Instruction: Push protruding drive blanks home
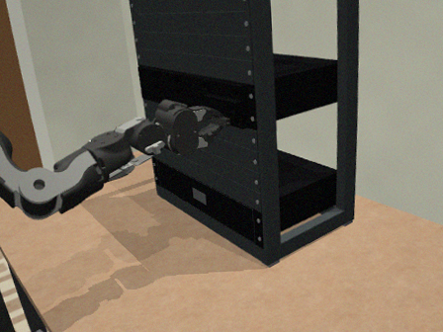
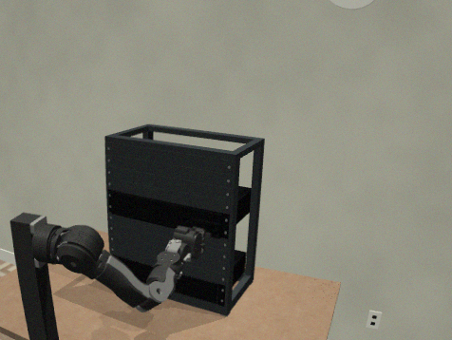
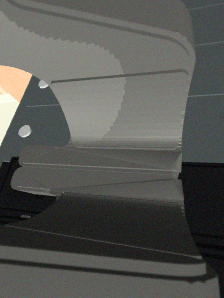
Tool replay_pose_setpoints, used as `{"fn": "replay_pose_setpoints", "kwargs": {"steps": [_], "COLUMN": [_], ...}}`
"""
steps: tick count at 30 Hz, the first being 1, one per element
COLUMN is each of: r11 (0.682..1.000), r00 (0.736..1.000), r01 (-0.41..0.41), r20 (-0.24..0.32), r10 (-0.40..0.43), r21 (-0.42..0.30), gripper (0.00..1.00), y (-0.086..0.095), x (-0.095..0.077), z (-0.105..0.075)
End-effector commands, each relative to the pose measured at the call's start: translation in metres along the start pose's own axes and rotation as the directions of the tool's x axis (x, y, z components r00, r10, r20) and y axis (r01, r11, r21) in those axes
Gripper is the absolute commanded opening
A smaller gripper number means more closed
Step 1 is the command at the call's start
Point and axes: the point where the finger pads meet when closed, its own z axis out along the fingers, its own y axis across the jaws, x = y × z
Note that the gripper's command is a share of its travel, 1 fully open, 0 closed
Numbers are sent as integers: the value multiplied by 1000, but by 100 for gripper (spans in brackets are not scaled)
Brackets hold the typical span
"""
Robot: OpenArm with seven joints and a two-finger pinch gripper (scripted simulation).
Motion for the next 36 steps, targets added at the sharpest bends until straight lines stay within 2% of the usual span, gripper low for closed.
{"fn": "replay_pose_setpoints", "kwargs": {"steps": [1, 36], "r11": [999, 999], "r00": [1000, 1000], "r01": [-1, -2], "r20": [-20, -19], "r10": [0, 1], "r21": [-46, -44], "gripper": [0, 0], "y": [14, 16], "x": [5, 6], "z": [1, 4]}}
